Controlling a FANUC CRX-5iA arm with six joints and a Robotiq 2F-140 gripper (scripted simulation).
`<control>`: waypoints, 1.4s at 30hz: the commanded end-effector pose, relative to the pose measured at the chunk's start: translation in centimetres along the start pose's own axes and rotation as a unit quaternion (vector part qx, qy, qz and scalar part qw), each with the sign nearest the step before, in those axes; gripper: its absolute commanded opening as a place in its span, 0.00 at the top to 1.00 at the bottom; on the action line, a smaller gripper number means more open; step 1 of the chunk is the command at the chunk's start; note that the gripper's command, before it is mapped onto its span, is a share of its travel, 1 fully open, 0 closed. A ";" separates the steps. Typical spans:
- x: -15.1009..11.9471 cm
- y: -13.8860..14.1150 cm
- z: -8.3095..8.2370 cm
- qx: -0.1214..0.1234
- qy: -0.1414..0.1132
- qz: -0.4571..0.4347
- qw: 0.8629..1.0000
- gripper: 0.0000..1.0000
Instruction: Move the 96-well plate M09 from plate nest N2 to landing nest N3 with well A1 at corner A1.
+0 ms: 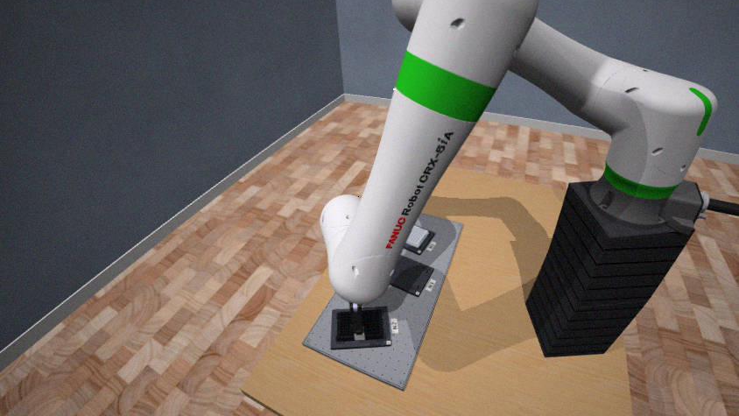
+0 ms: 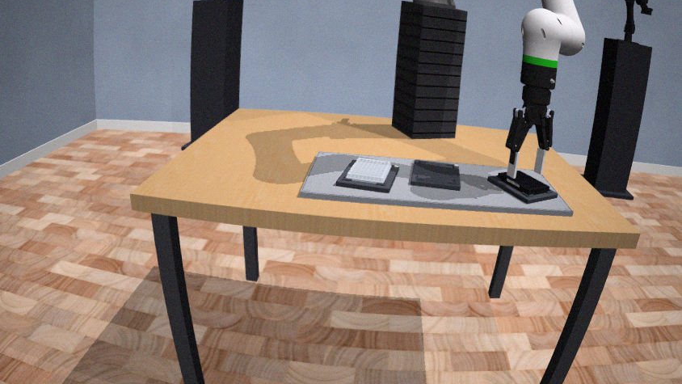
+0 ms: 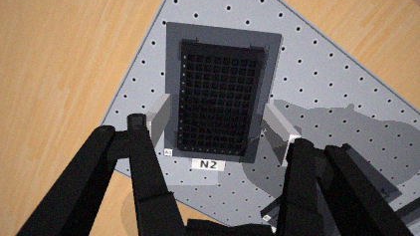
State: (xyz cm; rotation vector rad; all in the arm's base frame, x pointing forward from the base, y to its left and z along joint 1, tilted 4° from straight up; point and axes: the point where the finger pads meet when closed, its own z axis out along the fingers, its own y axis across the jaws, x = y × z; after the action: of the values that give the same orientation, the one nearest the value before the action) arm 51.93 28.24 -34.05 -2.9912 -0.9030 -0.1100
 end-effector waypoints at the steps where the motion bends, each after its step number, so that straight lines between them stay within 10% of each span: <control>1: 0.0 0.0 0.0 0.000 0.000 0.000 1.000 0.34; 42: 0.0 0.0 1.1 0.000 0.000 0.000 1.000 0.34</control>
State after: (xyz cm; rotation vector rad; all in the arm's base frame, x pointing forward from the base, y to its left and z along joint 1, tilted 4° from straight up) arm 51.99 28.28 -35.10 -2.9912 -0.9030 -0.1100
